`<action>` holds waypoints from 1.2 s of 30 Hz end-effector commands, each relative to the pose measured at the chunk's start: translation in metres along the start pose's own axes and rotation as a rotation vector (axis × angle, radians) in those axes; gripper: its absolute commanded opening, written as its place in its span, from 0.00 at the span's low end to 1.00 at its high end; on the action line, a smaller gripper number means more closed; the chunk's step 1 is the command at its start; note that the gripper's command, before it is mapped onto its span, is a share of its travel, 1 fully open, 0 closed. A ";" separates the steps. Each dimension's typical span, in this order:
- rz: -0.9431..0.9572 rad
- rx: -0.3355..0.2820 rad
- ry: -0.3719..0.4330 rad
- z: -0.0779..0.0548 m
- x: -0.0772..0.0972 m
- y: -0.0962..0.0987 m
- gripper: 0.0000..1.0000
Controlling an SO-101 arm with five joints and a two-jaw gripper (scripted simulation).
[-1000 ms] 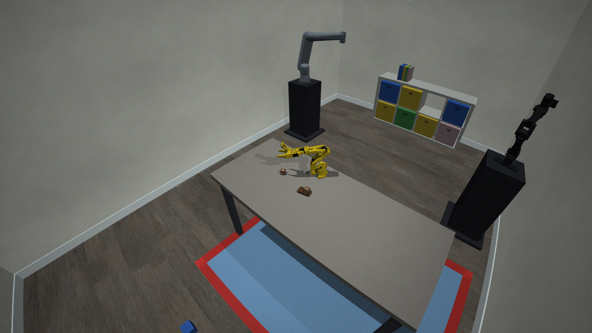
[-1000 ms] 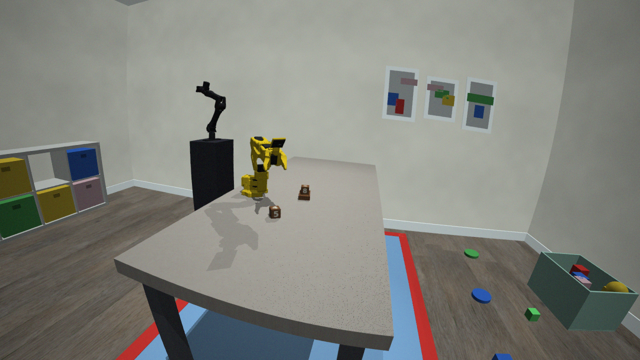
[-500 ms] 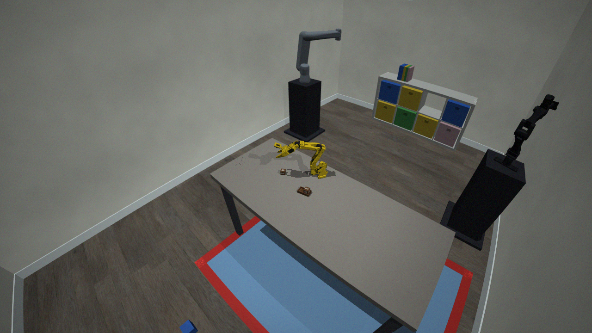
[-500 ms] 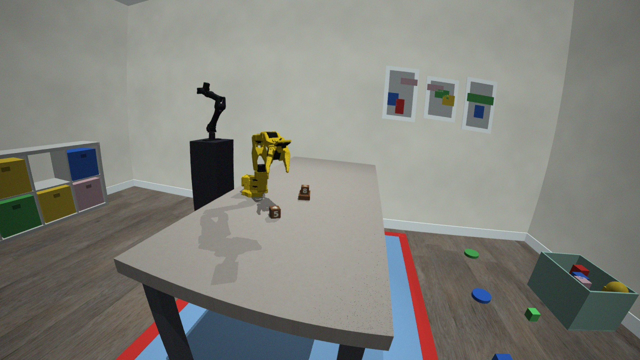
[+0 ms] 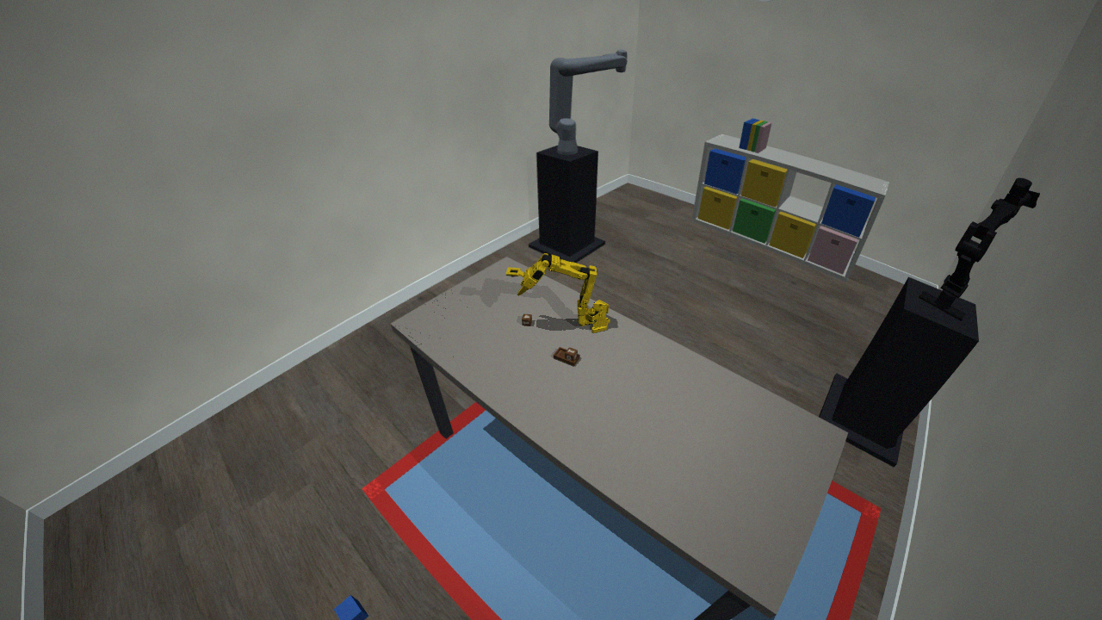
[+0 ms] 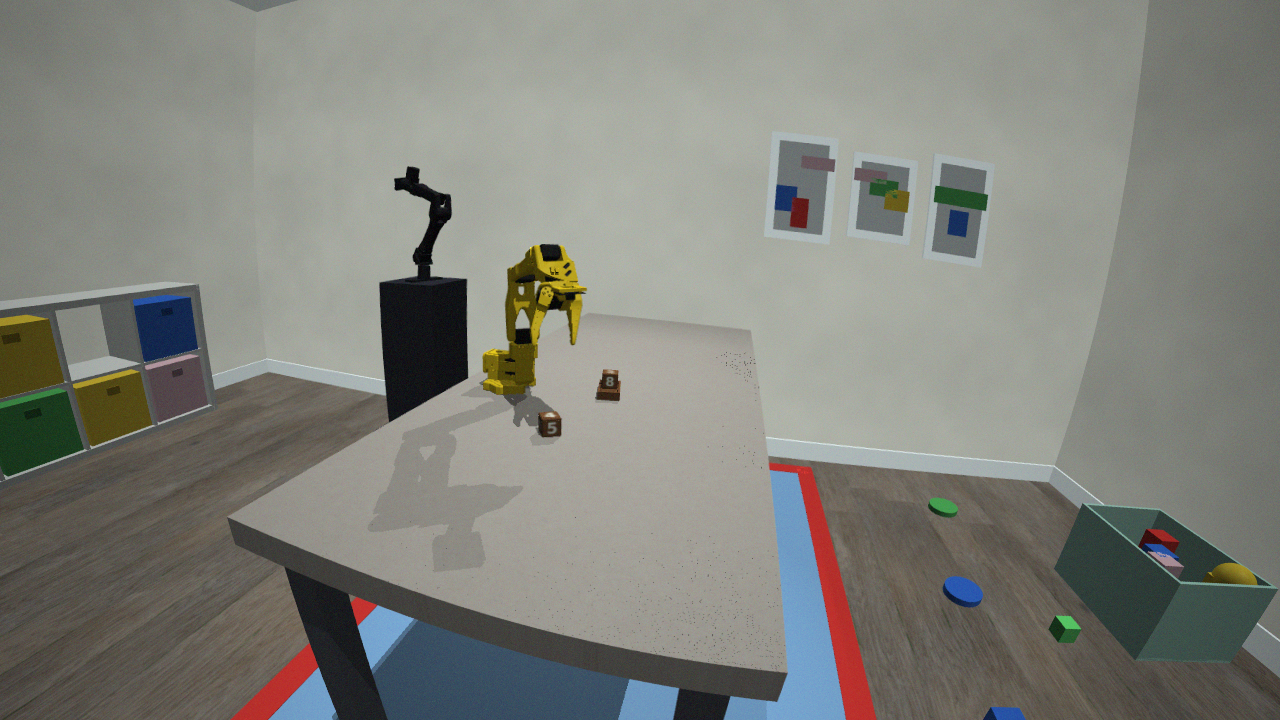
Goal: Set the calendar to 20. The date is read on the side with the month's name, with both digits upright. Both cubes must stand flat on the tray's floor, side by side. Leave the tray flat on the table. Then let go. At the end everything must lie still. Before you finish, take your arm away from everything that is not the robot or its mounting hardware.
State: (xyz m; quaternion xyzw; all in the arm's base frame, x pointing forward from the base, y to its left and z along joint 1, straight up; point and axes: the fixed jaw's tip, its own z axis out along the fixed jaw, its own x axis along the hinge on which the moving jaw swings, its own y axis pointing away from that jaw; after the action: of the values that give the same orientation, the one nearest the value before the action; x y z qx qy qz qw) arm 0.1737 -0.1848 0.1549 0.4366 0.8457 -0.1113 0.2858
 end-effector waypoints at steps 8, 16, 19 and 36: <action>0.004 0.000 0.077 -0.014 -0.001 0.004 0.35; 0.006 0.002 0.100 -0.015 0.001 0.004 0.35; 0.006 0.002 0.100 -0.015 0.001 0.004 0.35; 0.004 0.033 0.348 0.032 0.028 0.001 0.35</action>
State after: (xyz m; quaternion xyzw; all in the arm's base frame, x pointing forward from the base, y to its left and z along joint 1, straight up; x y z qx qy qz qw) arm 0.1700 -0.1789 0.1138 0.4574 0.8782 -0.0498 0.1303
